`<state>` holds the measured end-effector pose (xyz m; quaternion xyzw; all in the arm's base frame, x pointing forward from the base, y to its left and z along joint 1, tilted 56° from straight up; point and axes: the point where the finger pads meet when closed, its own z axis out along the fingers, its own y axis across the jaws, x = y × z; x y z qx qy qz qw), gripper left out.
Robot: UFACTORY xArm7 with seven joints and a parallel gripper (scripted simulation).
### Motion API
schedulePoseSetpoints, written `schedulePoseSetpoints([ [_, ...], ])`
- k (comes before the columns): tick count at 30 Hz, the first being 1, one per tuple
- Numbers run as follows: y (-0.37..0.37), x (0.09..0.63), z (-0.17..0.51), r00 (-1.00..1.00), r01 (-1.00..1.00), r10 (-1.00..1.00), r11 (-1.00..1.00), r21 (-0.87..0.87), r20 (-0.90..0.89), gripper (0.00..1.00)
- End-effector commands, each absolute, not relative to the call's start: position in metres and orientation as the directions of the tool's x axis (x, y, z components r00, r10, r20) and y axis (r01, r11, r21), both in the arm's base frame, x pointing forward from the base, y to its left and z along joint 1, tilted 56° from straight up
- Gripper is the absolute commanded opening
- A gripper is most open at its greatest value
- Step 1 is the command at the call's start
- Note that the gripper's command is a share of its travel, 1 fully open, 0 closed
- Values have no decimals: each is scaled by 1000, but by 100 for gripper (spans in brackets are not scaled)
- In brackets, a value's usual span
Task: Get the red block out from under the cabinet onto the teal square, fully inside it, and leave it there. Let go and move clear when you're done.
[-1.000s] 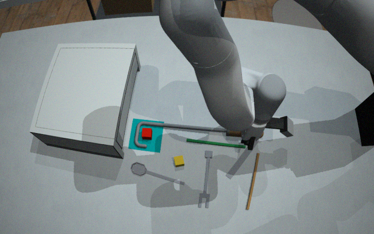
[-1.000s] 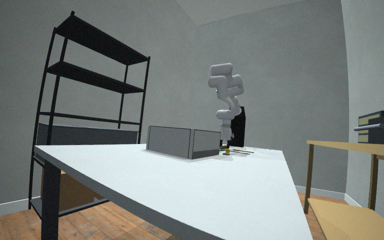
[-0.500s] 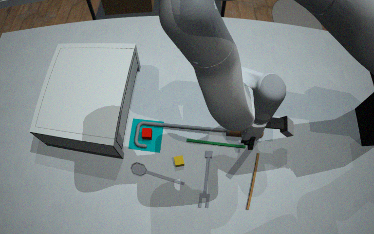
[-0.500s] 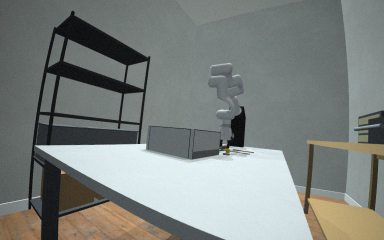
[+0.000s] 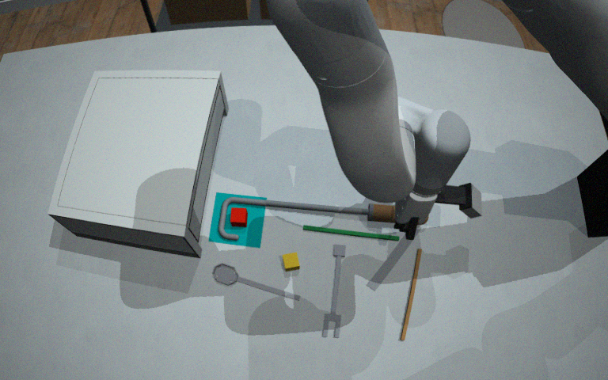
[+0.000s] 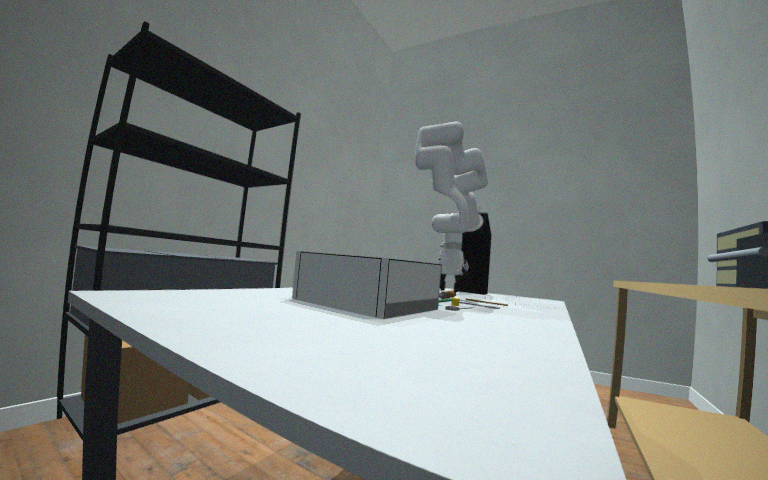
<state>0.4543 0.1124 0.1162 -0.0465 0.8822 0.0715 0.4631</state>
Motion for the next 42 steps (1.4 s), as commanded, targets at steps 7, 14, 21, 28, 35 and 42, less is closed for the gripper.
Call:
schedulePoseSetpoints([
  [7, 107, 427, 136, -566, -147, -16, 986, 83, -824, 58],
  [14, 101, 399, 155, -566, -147, -16, 986, 83, -824, 58],
  [21, 97, 379, 169, -566, -147, -15, 986, 83, -824, 58],
  [28, 92, 358, 184, -566, -147, -16, 986, 83, -824, 58],
  [35, 90, 345, 192, -566, -147, -16, 986, 83, -824, 58],
  [42, 89, 341, 195, -566, -147, -16, 986, 83, -824, 58],
])
